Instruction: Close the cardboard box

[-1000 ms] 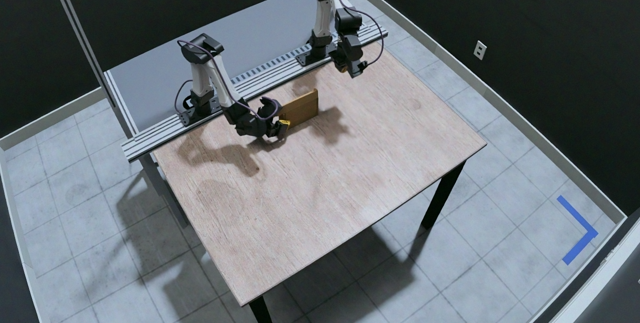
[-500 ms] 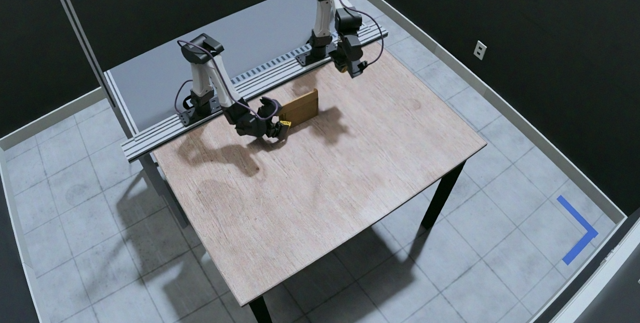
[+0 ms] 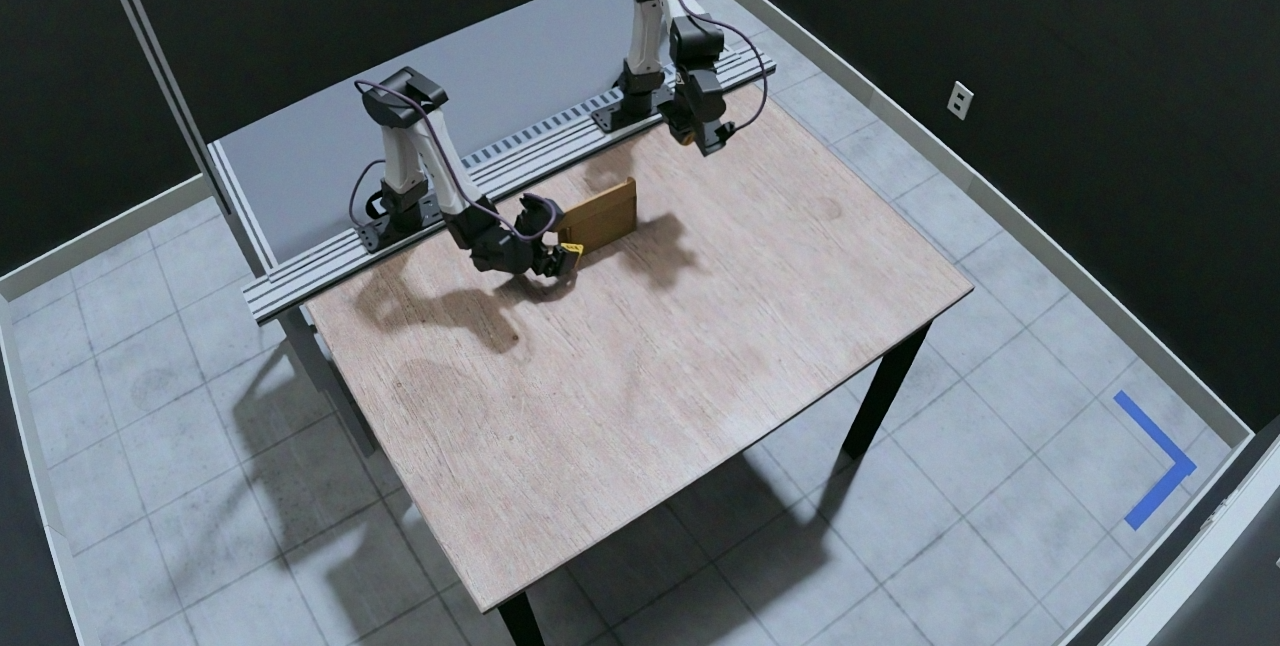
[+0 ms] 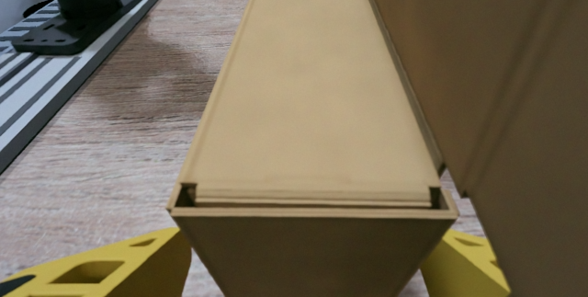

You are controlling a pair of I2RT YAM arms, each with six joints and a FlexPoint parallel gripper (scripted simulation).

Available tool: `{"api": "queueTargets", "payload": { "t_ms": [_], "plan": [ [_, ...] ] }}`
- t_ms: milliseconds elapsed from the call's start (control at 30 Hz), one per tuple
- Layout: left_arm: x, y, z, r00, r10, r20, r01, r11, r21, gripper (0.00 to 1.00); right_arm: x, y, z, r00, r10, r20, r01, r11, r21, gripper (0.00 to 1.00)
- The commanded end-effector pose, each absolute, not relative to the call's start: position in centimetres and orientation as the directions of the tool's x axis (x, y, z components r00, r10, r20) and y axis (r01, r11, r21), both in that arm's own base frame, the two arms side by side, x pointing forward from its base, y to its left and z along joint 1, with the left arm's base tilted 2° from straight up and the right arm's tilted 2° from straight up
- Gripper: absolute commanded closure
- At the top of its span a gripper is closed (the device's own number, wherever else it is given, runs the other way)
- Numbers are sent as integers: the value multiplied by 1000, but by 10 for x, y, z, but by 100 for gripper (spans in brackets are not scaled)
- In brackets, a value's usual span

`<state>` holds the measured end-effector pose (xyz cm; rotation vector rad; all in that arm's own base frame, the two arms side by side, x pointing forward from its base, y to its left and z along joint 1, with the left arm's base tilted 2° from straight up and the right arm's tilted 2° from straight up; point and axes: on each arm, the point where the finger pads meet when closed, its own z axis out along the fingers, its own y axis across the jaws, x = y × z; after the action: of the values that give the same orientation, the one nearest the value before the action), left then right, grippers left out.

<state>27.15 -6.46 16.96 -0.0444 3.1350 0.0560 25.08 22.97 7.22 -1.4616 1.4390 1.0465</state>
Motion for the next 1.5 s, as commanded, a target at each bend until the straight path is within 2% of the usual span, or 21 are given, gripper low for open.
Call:
{"api": "queueTargets", "payload": {
  "t_ms": [0, 1467],
  "plan": [
    [273, -67, 174, -1000, -15, -24, -16, 999, 28, 100, 251, 225, 81, 36, -308, -951, -999, -16, -33, 20],
    [273, -67, 174, -1000, -15, -24, -16, 999, 28, 100, 257, 191, 95, 45, -307, -951, -999, -15, -42, 20]
  ]
}}
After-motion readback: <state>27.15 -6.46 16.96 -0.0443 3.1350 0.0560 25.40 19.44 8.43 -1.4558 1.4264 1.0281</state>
